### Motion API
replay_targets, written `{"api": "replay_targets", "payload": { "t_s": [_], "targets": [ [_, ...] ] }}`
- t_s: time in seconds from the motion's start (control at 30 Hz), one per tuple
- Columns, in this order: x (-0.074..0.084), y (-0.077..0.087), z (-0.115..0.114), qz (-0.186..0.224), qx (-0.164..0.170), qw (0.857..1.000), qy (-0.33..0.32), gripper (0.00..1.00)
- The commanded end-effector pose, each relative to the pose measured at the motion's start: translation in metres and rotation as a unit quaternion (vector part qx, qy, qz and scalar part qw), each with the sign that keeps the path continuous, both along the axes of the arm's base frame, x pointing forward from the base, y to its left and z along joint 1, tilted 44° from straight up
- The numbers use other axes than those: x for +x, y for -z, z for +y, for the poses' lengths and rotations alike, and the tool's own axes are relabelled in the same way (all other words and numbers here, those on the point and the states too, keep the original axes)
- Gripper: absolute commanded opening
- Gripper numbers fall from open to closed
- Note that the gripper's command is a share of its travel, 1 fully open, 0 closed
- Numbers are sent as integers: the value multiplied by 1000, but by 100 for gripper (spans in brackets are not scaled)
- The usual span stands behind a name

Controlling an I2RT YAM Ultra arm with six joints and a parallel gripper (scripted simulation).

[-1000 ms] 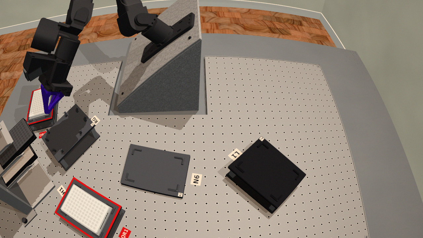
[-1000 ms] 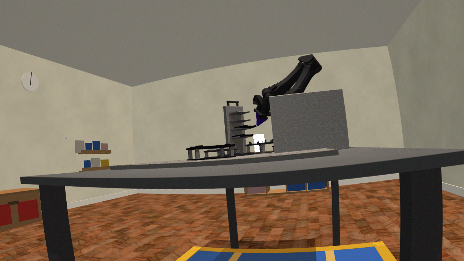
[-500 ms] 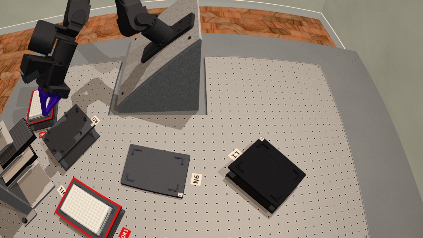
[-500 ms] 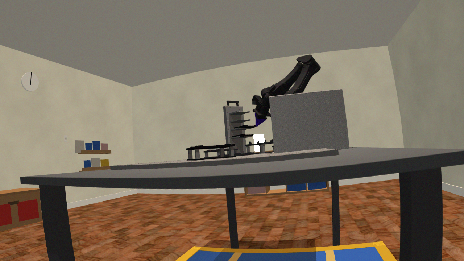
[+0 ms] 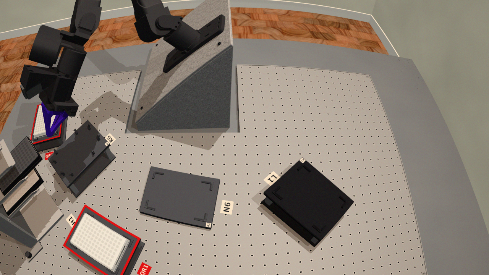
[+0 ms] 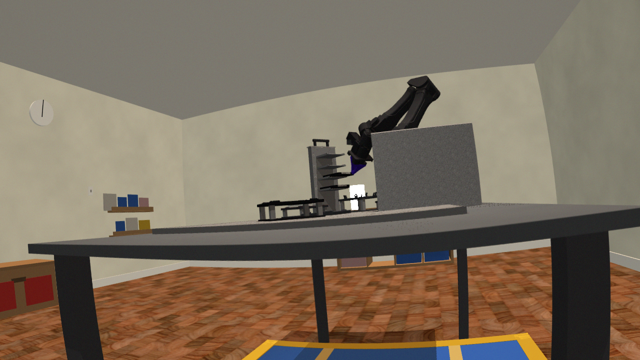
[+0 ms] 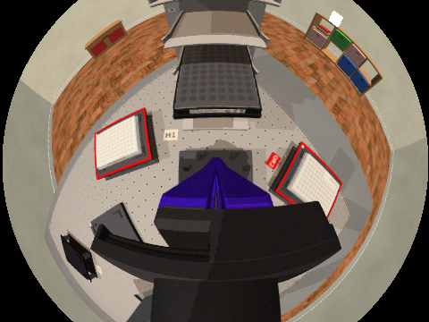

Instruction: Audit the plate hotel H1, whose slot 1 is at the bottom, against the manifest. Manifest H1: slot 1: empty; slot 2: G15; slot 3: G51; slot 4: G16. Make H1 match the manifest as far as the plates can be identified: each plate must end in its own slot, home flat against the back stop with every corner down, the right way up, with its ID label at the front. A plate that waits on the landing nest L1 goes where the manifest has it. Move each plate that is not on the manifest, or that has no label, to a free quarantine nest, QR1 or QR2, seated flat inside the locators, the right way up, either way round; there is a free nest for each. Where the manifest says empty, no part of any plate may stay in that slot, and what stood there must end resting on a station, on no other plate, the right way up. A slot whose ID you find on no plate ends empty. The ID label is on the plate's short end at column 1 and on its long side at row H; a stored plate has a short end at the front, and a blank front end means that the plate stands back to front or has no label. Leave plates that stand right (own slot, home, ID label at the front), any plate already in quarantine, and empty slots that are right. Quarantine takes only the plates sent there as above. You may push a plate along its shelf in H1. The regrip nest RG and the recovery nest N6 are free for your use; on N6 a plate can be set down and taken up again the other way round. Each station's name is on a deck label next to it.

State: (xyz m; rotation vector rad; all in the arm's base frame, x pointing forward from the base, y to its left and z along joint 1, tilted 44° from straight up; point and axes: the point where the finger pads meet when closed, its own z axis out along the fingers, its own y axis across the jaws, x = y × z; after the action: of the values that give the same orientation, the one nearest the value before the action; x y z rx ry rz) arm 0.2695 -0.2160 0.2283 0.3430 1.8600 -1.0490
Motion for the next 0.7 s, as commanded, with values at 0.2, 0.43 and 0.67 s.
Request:
{"api": "replay_targets", "payload": {
  "t_s": [0.2, 0.43, 0.67],
  "targets": [
    [5, -6, -1, -6, -3, 1000, -4, 0],
    [8, -9, -3, -6, -3, 1000, -4, 0],
    [11, -10, -4, -6, -3, 1000, -4, 0]
  ]
}}
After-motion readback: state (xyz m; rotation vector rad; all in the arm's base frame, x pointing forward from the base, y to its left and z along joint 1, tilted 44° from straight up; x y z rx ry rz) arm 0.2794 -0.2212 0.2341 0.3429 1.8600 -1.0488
